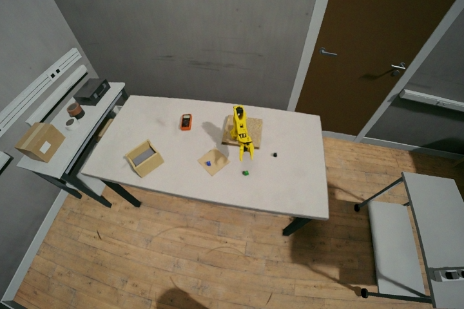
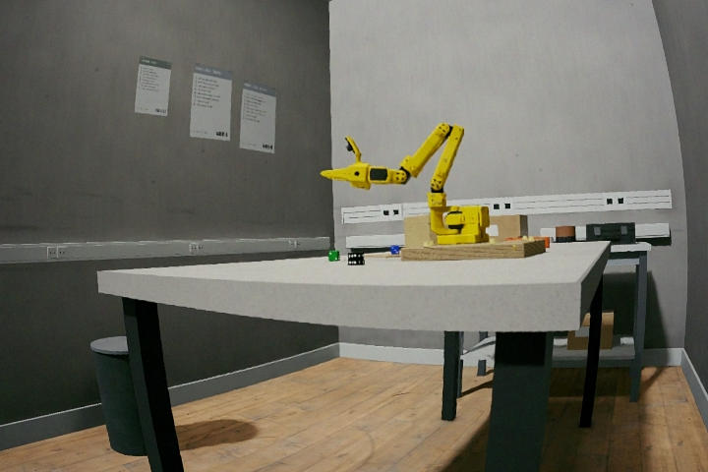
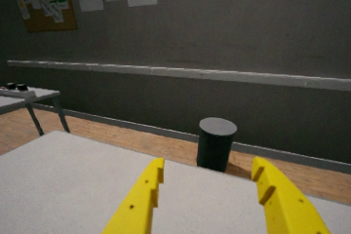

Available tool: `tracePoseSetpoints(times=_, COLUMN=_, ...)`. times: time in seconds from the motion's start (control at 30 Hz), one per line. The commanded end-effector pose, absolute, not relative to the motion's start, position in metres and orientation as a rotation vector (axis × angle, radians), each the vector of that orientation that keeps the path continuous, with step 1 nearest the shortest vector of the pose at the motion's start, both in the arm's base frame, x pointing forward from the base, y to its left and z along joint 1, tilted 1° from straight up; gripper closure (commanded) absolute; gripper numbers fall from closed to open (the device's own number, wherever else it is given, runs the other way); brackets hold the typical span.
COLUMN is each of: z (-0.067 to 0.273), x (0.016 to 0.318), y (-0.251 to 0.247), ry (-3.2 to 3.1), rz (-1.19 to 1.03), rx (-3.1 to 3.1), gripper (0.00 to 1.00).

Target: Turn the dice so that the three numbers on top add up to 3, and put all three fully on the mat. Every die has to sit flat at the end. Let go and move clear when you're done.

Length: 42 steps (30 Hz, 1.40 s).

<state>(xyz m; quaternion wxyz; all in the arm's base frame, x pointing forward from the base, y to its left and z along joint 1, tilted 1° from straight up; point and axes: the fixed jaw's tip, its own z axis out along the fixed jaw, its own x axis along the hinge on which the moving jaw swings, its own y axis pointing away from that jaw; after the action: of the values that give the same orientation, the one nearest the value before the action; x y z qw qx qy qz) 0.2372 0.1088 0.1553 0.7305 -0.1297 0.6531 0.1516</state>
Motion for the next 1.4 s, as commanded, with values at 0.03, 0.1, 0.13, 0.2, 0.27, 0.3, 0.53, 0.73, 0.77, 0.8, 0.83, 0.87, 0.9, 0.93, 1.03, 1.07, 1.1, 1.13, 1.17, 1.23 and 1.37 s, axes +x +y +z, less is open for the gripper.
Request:
tracePoseSetpoints(times=0.03, z=0.155, x=0.235, y=0.109, ry=1.441, rz=0.33, rx=-0.296, gripper=0.72)
tracePoseSetpoints(times=0.1, z=0.155, x=0.235, y=0.109, ry=1.442, rz=0.329, rx=-0.297, gripper=0.72)
tracePoseSetpoints(times=0.13, z=0.155, x=0.236, y=0.109, ry=1.443, rz=0.328, rx=-0.298, gripper=0.72)
tracePoseSetpoints(times=0.2, z=0.154, x=0.236, y=0.11, ry=1.445, rz=0.324, rx=-0.302, gripper=0.72)
tracePoseSetpoints(times=0.27, z=0.154, x=0.237, y=0.11, ry=1.449, rz=0.317, rx=-0.308, gripper=0.72)
tracePoseSetpoints(times=0.3, z=0.154, x=0.237, y=0.11, ry=1.451, rz=0.313, rx=-0.312, gripper=0.72)
tracePoseSetpoints(times=0.53, z=0.152, x=0.241, y=0.111, ry=1.471, rz=0.278, rx=-0.347, gripper=0.72)
tracePoseSetpoints(times=0.73, z=0.147, x=0.248, y=0.114, ry=1.511, rz=0.204, rx=-0.425, gripper=0.72)
tracePoseSetpoints(times=0.77, z=0.147, x=0.249, y=0.115, ry=1.519, rz=0.189, rx=-0.442, gripper=0.72)
tracePoseSetpoints(times=0.8, z=0.146, x=0.25, y=0.115, ry=1.527, rz=0.173, rx=-0.461, gripper=0.72)
tracePoseSetpoints(times=0.83, z=0.145, x=0.252, y=0.116, ry=1.536, rz=0.156, rx=-0.481, gripper=0.72)
tracePoseSetpoints(times=0.87, z=0.144, x=0.253, y=0.116, ry=1.545, rz=0.138, rx=-0.502, gripper=0.72)
tracePoseSetpoints(times=0.9, z=0.143, x=0.255, y=0.117, ry=1.555, rz=0.119, rx=-0.524, gripper=0.72)
tracePoseSetpoints(times=0.93, z=0.142, x=0.256, y=0.117, ry=1.564, rz=0.1, rx=-0.548, gripper=0.72)
tracePoseSetpoints(times=1.03, z=0.138, x=0.261, y=0.119, ry=1.593, rz=0.039, rx=-0.628, gripper=0.72)
tracePoseSetpoints(times=1.07, z=0.138, x=0.261, y=0.119, ry=1.593, rz=0.039, rx=-0.628, gripper=0.72)
tracePoseSetpoints(times=1.1, z=0.138, x=0.261, y=0.119, ry=1.593, rz=0.039, rx=-0.628, gripper=0.72)
tracePoseSetpoints(times=1.13, z=0.137, x=0.262, y=0.119, ry=1.602, rz=0.018, rx=-0.658, gripper=0.72)
tracePoseSetpoints(times=1.17, z=0.136, x=0.263, y=0.12, ry=1.611, rz=-0.003, rx=-0.689, gripper=0.72)
tracePoseSetpoints(times=1.23, z=0.134, x=0.266, y=0.12, ry=1.629, rz=-0.046, rx=-0.754, gripper=0.72)
tracePoseSetpoints(times=1.37, z=0.13, x=0.269, y=0.121, ry=1.66, rz=-0.132, rx=-0.9, gripper=0.72)
